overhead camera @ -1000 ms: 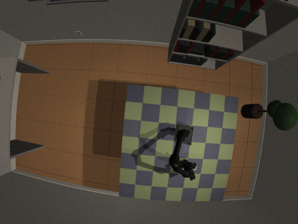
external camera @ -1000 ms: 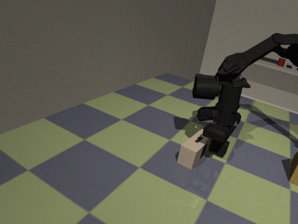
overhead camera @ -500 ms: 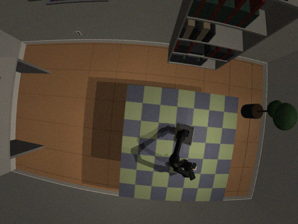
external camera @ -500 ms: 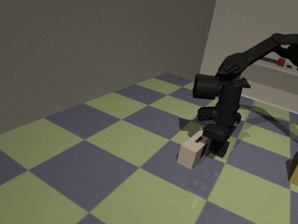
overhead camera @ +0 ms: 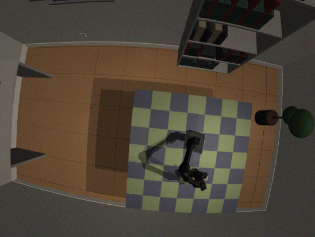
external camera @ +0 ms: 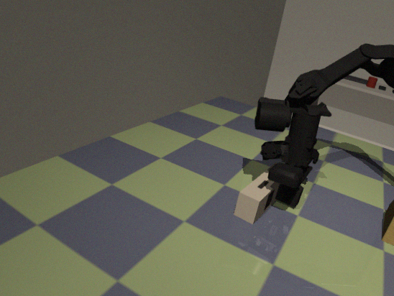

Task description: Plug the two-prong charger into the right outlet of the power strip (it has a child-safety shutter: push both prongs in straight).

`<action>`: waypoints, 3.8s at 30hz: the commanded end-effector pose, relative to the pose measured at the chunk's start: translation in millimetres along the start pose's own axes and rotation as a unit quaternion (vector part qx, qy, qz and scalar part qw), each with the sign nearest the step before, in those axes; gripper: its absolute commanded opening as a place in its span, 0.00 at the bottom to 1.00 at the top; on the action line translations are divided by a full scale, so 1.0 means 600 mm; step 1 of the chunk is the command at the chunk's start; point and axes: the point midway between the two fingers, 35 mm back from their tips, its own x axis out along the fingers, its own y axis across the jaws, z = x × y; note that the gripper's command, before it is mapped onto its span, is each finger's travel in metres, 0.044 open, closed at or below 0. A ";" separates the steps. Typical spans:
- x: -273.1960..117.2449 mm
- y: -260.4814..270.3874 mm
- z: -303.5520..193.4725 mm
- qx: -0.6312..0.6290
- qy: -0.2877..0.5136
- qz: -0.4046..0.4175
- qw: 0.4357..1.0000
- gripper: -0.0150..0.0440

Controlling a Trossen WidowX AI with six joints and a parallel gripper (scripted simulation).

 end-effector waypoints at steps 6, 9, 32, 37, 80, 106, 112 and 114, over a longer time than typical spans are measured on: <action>0.001 -0.001 0.010 0.012 -0.009 0.002 1.000 0.25; 0.000 -0.001 0.010 0.012 -0.009 0.002 1.000 0.25; -0.005 -0.001 0.011 0.012 -0.009 0.002 1.000 0.25; -0.006 -0.001 0.011 0.012 -0.009 0.002 1.000 0.25; -0.006 -0.002 0.014 0.012 -0.009 0.002 1.000 0.25; -0.003 -0.001 0.002 0.004 0.001 0.001 1.000 0.25; -0.003 -0.001 0.002 0.004 0.001 0.001 1.000 0.34; -0.003 -0.001 0.002 0.004 0.001 0.001 1.000 0.43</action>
